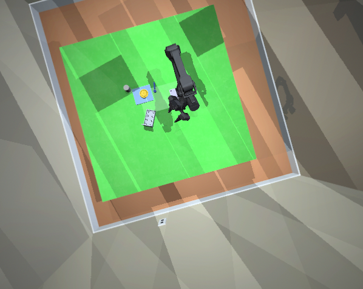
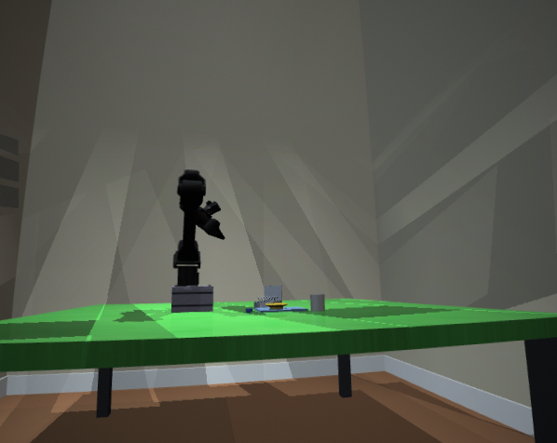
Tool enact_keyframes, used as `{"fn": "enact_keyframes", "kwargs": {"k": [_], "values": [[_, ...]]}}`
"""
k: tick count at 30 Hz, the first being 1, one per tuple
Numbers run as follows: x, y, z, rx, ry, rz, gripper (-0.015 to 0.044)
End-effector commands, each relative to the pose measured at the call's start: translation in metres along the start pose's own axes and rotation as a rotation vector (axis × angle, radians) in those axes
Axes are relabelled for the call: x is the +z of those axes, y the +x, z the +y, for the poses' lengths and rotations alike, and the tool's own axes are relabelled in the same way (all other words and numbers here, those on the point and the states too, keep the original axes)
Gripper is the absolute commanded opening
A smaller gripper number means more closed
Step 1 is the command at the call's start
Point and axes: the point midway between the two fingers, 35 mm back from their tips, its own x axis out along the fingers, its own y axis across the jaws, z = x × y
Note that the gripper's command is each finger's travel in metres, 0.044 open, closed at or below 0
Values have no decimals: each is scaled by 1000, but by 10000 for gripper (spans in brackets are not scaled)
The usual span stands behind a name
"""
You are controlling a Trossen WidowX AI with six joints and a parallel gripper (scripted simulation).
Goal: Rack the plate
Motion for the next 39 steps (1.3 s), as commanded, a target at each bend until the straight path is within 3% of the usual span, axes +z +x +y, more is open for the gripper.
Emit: {"fn": "enact_keyframes", "kwargs": {"k": [1, 11, 22, 31, 39], "values": [[12, 14, -9, -119, -65, 29, 400], [42, 50, -48, -387, -170, 178, 400], [76, 83, -126, -578, -178, 465, 400], [94, 90, -215, -582, -81, 697, 400], [95, 73, -304, -483, 55, 812, 400]]}}
